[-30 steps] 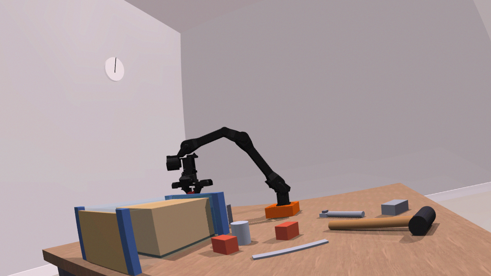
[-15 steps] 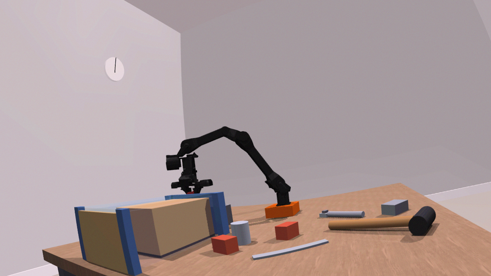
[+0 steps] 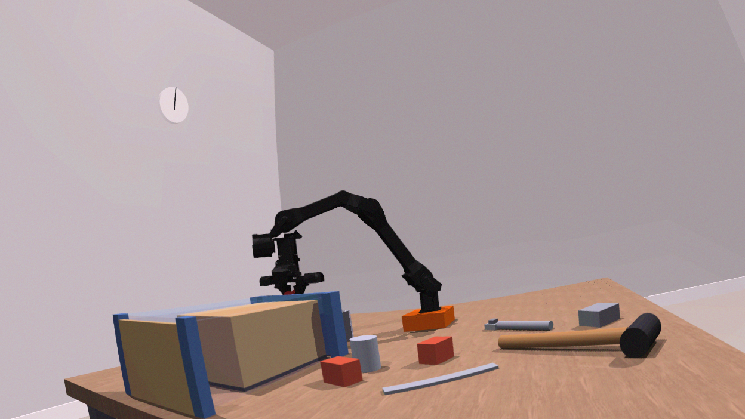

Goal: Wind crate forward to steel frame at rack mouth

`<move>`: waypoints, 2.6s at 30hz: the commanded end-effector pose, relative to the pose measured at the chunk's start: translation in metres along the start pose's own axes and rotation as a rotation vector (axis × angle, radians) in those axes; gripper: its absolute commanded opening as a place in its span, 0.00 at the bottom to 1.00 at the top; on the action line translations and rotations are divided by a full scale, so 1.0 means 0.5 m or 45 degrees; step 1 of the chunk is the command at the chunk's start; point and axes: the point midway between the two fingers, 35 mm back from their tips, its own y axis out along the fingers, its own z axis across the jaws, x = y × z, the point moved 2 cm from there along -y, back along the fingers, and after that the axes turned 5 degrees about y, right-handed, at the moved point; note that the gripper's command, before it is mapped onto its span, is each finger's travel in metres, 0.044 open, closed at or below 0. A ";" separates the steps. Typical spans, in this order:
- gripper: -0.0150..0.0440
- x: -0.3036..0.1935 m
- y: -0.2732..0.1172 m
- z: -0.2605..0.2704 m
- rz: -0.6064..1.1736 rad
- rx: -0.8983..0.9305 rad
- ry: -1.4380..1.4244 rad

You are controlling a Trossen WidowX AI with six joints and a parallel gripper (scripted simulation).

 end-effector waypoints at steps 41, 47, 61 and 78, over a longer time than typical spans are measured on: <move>0.25 0.067 -0.002 0.107 -0.031 0.039 -0.027; 0.25 0.070 -0.002 0.120 -0.031 0.039 -0.027; 0.25 0.073 -0.003 0.150 -0.032 0.041 -0.027; 0.25 0.070 -0.003 0.187 -0.032 0.043 -0.027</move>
